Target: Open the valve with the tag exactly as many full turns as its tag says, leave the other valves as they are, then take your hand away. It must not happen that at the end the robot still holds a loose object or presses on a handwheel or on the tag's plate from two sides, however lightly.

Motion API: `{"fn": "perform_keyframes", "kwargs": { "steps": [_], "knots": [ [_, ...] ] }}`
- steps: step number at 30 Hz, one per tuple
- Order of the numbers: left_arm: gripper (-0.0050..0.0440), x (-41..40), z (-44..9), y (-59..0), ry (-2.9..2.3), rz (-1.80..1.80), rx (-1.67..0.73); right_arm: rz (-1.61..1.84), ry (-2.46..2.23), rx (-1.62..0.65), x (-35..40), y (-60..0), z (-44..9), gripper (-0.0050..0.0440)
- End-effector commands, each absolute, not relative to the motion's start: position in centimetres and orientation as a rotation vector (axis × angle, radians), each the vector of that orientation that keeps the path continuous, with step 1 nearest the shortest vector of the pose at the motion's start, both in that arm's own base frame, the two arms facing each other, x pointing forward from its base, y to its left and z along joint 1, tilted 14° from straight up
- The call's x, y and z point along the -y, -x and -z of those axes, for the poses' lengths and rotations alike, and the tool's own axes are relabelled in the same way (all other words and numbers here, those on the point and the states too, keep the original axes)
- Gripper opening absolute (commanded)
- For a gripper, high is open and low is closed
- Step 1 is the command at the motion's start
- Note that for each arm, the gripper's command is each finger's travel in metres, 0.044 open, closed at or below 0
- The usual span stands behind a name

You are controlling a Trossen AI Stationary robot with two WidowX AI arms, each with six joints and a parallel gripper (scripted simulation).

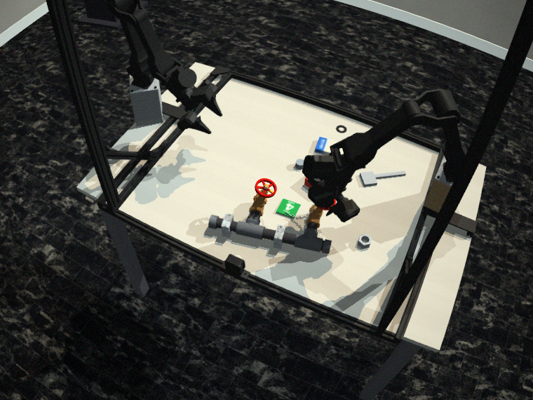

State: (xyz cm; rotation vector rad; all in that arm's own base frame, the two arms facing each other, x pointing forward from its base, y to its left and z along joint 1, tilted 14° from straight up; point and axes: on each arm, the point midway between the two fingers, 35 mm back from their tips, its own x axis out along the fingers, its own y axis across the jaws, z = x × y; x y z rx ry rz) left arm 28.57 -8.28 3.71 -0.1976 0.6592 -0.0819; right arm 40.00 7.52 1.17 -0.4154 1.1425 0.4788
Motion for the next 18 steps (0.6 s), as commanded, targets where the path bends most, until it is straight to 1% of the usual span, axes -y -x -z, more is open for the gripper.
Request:
{"fn": "perform_keyframes", "kwargs": {
  "steps": [1,6,8,14,15,18],
  "knots": [
    [0.04,8.28,-3.71,-28.57,0.198,0.082,-0.659,-0.474,0.409,-1.144,-7.52,-40.0,-1.17,0.012],
    [0.04,8.28,-3.71,-28.57,0.198,0.082,-0.659,-0.474,0.409,-1.144,-7.52,-40.0,-1.17,0.024],
    [0.04,8.28,-3.71,-28.57,0.198,0.082,-0.659,-0.474,0.409,-1.144,-7.52,-40.0,-1.17,0.024],
    [0.04,8.28,-3.71,-28.57,0.198,0.082,-0.659,-0.474,0.409,-1.144,-7.52,-40.0,-1.17,0.0384],
    [0.04,8.28,-3.71,-28.57,0.198,0.082,-0.659,-0.474,0.409,-1.144,-7.52,-40.0,-1.17,0.04],
    [0.04,8.28,-3.71,-28.57,0.198,0.082,-0.659,-0.474,0.409,-1.144,-7.52,-40.0,-1.17,0.04]
  ]
}}
